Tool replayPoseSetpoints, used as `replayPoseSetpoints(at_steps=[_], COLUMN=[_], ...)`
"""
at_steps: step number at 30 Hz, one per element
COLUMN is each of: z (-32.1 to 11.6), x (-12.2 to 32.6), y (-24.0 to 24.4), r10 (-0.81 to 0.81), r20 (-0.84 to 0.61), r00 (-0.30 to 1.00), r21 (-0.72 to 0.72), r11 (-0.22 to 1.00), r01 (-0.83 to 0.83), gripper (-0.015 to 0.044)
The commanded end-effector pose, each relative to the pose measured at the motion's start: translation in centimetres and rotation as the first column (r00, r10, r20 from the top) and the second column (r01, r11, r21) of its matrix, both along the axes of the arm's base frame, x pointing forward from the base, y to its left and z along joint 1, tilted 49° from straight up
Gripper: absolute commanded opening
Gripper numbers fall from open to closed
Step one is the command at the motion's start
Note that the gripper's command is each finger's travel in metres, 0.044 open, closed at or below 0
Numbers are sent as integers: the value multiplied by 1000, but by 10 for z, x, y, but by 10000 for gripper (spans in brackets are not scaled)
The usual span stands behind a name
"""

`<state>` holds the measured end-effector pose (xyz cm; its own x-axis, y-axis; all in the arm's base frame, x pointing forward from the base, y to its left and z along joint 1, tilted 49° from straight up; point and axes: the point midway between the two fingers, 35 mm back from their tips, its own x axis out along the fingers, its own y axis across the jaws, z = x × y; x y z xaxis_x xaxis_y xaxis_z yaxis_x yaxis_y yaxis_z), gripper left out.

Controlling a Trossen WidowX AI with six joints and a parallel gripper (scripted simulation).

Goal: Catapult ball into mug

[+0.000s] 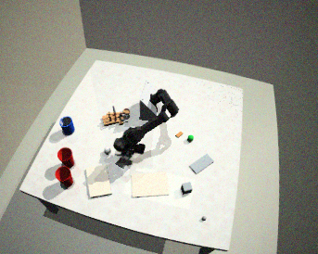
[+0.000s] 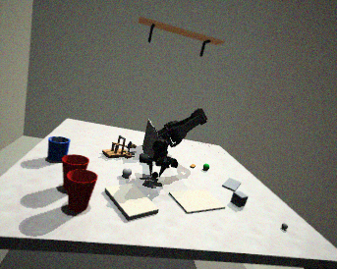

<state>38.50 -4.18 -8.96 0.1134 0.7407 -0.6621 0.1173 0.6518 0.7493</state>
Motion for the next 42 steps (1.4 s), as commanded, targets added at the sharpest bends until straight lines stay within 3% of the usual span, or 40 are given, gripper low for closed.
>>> replayPoseSetpoints(at_steps=[1,7,12,28,31,42], z=[0,0,10,82,78,29], x=[0,0,0,-18,-23,-107], y=[1,1,-14,-94,-97,-131], r10=[-3,-3,-4,-3,-15,-178], r20=[-2,-2,-2,-4,-22,-316], r00=[1000,1000,1000,1000,1000,932], r21=[3,3,-1,-3,-2,13], r11=[1000,1000,1000,1000,1000,981], r01=[3,3,4,3,15,191], gripper=[155,115,0,0,0,0])
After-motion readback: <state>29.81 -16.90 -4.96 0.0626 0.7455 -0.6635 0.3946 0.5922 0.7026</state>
